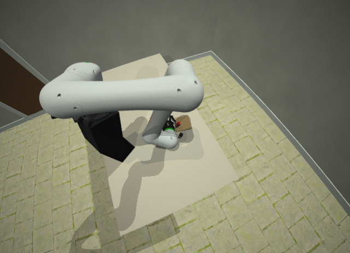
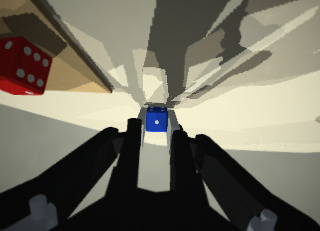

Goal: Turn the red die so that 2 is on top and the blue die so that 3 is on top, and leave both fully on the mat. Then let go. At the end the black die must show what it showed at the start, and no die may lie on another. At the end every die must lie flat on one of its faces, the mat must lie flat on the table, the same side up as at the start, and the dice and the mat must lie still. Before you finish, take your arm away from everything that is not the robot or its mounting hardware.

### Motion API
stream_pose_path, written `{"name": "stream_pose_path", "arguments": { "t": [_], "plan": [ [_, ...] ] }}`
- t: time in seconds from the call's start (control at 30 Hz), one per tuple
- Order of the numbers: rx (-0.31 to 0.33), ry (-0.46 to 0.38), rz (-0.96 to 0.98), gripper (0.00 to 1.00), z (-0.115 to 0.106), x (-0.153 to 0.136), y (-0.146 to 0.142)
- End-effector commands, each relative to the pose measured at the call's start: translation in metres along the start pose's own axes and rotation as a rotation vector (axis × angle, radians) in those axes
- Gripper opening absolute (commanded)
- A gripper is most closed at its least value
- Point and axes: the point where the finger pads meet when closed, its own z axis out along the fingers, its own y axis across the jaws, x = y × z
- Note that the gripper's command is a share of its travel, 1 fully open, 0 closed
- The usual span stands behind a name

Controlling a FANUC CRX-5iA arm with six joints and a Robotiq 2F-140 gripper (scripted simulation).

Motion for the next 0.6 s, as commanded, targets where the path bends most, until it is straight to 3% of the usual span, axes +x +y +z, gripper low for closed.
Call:
{"name": "stream_pose_path", "arguments": {
  "t": [0.0, 0.57],
  "plan": [
    [0.000, 0.001, 0.000, 0.13, -0.0001, 0.0002, 0.0001],
    [0.000, 0.001, 0.000, 0.25, -0.0001, 0.0002, 0.0001]
  ]
}}
